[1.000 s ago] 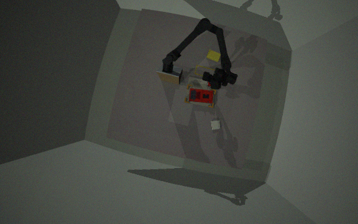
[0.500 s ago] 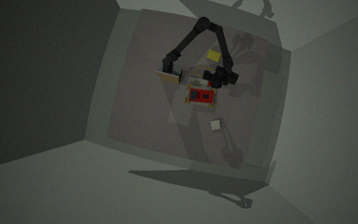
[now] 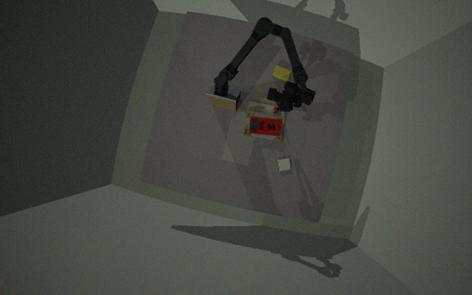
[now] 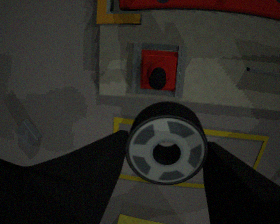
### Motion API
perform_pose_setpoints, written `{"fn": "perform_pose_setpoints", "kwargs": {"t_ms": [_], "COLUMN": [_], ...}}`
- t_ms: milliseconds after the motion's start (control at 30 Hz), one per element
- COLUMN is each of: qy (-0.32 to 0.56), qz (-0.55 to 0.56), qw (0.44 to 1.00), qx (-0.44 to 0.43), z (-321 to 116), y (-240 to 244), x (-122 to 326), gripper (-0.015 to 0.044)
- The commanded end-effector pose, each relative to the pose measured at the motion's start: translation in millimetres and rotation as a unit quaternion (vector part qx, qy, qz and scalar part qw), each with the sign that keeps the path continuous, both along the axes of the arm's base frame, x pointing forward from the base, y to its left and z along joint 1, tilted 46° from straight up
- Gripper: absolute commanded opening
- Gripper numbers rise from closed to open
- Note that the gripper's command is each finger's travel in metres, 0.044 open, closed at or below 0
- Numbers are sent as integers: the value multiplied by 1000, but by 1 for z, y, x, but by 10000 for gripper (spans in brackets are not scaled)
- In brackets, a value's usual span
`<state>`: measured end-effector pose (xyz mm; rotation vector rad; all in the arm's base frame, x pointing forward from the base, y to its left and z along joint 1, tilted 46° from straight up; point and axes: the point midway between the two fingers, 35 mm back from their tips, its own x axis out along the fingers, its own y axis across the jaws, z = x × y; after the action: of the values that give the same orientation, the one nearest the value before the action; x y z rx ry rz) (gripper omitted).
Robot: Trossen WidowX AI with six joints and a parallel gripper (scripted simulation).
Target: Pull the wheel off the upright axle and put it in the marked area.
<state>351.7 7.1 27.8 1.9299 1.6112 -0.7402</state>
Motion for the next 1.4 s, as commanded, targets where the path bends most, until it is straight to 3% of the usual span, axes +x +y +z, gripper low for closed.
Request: {"fn": "perform_pose_setpoints", "kwargs": {"t_ms": [0, 900, 1367], "qy": [3, 0, 0], "qz": [-2, 0, 0], "qw": [1000, 1000, 1000], "qx": [1, 2, 3], "z": [8, 57, 42], "y": [8, 56, 73], "x": [-5, -36, -33], "gripper": [0, 0, 0]}}
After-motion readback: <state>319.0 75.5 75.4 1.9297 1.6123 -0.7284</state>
